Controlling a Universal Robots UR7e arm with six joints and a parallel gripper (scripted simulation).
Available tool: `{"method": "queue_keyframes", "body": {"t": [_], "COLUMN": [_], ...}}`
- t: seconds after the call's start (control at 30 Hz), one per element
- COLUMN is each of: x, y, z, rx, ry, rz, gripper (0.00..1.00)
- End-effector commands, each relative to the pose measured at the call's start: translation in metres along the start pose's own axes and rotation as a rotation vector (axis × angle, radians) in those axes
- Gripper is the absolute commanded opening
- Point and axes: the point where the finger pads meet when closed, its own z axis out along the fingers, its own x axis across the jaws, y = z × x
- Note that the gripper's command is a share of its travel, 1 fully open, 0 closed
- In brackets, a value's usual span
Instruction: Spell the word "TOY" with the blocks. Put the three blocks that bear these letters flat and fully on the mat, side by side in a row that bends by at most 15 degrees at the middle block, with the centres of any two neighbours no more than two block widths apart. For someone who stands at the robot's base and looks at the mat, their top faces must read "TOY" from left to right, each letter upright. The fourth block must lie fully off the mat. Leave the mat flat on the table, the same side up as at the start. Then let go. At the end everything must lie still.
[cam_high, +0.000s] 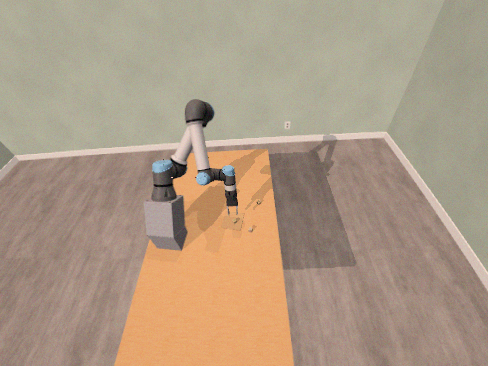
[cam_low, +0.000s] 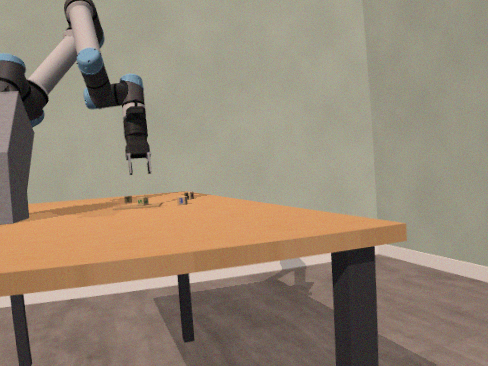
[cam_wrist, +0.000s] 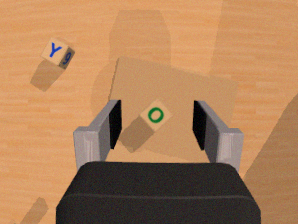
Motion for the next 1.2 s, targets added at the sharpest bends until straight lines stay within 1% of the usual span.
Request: {"method": "queue_keyframes", "body": {"t": [0.0, 0.63, 0.73, 0.87, 0.93, 1.07, 1.17], "x": [0.0, -0.003, -0.017, -0.053, -0.053, -0.089, -0.106], "y": [0.0, -0.002, -0.009, -0.029, -0.029, -0.051, -0.062], "z": [0.0, 0.0, 0.003, 0.01, 0.01, 0.018, 0.021], "rx": [0.0, 0.0, 0.0, 0.001, 0.001, 0.001, 0.0], "ry": [-0.001, -0.001, -0.001, -0.001, -0.001, -0.002, -0.002], "rz": [0.0, 0.0, 0.0, 0.0, 0.0, 0.0, 0.0], "gripper": [1.0, 1.0, 1.0, 1.0, 1.0, 1.0, 1.0]}}
